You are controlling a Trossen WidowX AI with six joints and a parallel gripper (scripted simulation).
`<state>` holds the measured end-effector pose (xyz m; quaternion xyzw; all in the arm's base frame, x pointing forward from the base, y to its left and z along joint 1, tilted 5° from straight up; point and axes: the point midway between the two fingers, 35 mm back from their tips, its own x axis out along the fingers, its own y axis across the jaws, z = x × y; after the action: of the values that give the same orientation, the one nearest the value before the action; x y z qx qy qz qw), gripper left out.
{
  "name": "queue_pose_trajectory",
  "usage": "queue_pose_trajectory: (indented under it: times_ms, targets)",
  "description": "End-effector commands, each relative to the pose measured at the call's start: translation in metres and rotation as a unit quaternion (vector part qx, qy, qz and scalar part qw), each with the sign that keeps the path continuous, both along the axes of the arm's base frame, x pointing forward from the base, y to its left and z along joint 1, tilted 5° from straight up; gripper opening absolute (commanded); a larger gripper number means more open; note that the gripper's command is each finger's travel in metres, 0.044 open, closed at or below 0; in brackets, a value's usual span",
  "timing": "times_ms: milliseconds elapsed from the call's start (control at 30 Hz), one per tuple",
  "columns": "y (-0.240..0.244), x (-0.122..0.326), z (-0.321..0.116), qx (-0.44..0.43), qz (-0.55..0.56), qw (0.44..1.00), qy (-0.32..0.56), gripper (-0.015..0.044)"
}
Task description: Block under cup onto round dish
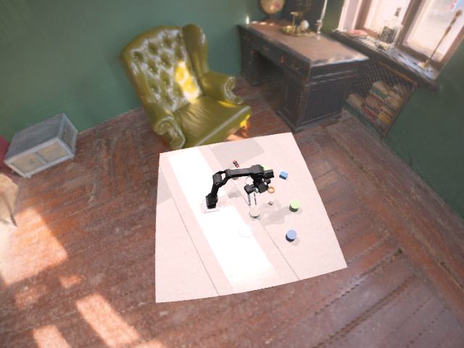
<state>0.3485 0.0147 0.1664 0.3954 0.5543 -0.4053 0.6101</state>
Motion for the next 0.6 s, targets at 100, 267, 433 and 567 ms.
queue_pose_trajectory:
  times_ms: [100, 267, 433, 567]
  targets:
    - [-0.05, -0.006, -0.005, 0.001, 0.0, 1.0, -0.008, 0.0]
    - [-0.091, -0.018, -0.012, -0.003, -0.004, 1.0, -0.01, 0.0]
    - [-0.132, -0.033, -0.021, -0.007, -0.013, 1.0, -0.006, 0.0]
    - [-0.162, -0.049, -0.028, -0.01, -0.02, 1.0, -0.003, 0.0]
